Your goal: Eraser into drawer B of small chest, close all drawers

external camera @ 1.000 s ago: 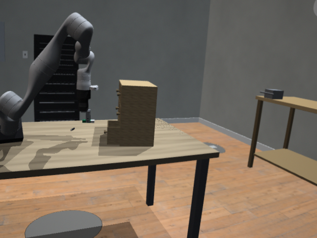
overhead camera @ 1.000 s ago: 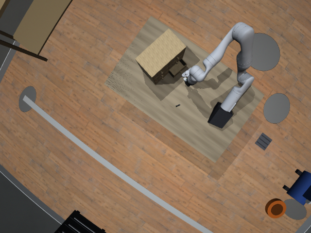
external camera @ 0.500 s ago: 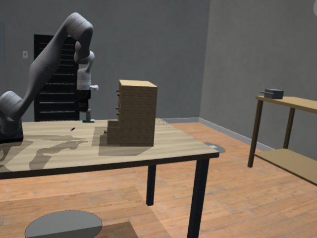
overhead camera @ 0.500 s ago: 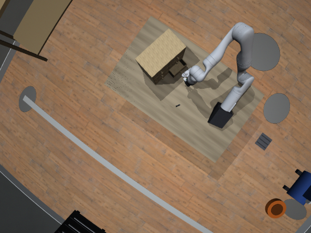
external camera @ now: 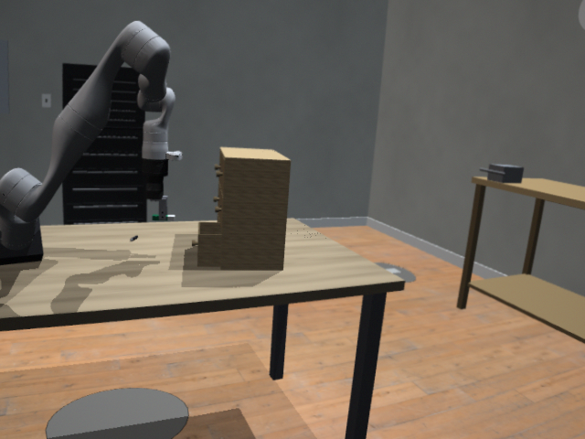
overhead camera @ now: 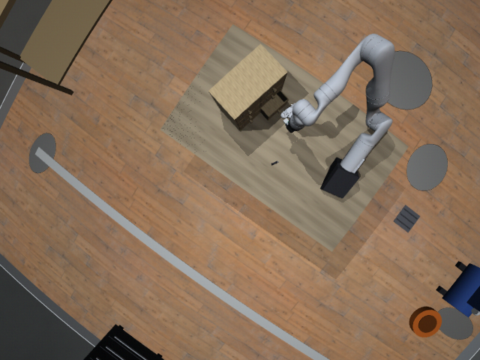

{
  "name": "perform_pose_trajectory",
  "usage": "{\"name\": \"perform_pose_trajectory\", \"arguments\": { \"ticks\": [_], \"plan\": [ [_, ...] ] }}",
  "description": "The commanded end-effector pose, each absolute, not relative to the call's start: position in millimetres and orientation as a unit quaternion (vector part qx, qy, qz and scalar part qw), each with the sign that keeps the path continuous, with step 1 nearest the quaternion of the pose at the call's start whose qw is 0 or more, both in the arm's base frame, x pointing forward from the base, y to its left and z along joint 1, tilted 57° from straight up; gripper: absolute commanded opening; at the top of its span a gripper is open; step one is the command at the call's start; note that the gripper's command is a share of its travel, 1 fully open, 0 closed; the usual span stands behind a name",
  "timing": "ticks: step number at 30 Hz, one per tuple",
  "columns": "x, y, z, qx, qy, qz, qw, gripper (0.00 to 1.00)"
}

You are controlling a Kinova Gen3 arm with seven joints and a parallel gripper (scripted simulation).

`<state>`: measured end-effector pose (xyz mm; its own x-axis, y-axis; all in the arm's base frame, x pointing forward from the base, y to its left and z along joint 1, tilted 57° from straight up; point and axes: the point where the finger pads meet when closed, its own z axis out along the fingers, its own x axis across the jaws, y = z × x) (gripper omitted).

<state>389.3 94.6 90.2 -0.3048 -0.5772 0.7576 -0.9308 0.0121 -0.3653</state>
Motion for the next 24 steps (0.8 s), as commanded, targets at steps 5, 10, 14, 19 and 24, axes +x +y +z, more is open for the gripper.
{"name": "perform_pose_trajectory", "arguments": {
  "ticks": [5,10,14,19,24],
  "plan": [
    [385.4,114.0,100.6,0.558,-0.68,0.432,0.201,0.45],
    [385.4,114.1,100.6,0.558,-0.68,0.432,0.201,0.45],
    [385.3,114.0,100.4,0.558,-0.679,0.432,0.201,0.45],
    [385.1,113.6,100.3,0.559,-0.678,0.434,0.2,0.45],
    [383.9,112.0,100.0,0.56,-0.674,0.439,0.199,0.45]
  ]
}}
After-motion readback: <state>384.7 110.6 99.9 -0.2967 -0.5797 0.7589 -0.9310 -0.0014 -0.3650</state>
